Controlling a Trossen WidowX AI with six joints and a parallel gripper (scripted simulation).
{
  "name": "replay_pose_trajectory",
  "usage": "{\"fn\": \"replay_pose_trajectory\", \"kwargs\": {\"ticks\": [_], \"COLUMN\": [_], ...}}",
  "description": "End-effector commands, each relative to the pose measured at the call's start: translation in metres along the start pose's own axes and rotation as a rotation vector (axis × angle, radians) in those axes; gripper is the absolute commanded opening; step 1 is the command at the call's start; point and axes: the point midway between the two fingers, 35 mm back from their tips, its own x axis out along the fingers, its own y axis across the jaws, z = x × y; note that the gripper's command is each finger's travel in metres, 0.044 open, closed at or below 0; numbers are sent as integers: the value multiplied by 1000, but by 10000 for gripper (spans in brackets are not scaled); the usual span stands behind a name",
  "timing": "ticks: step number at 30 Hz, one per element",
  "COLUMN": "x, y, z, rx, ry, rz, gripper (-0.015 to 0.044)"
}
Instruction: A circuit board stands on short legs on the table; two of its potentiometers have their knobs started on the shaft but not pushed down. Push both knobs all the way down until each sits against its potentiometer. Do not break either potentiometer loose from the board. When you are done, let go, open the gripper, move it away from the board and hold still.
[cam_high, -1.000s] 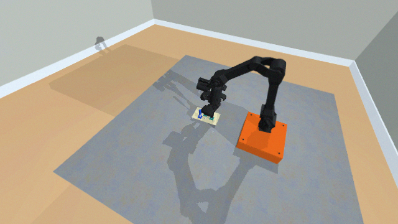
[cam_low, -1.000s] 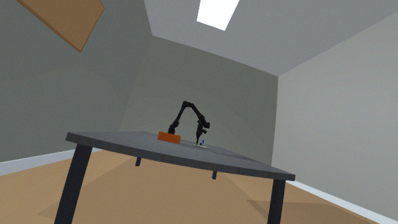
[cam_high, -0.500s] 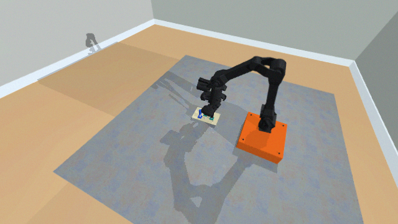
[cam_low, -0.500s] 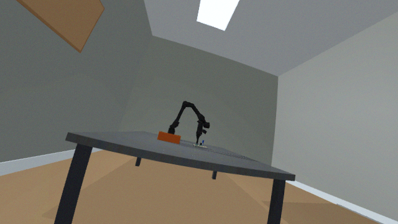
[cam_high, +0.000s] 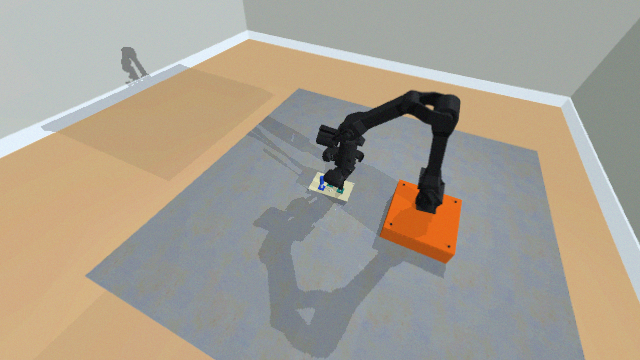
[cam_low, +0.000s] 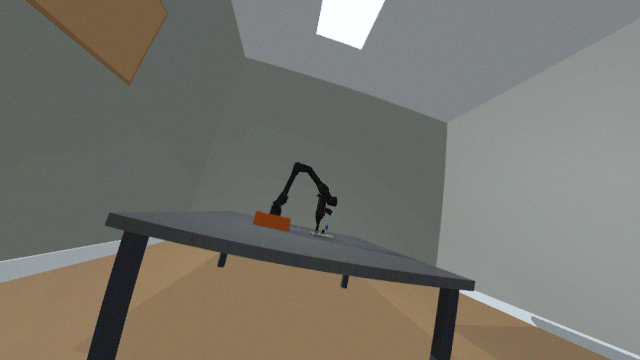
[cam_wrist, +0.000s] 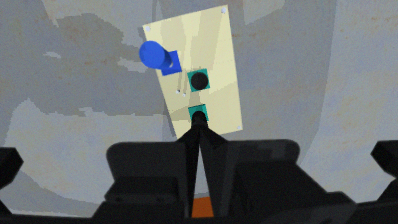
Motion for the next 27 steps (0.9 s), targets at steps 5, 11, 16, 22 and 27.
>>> {"fn": "replay_pose_trajectory", "kwargs": {"ticks": [5, 11, 16, 22, 27], "x": [12, 13, 14, 14, 14], "y": [0, 0, 0, 0, 0], "z": [2, 2, 2, 2, 2], "rx": [0, 0, 0, 0, 0], "ry": [7, 7, 7, 7, 7], "rz": [-4, -4, -4, -4, -4], "gripper": [0, 0, 0, 0, 0]}}
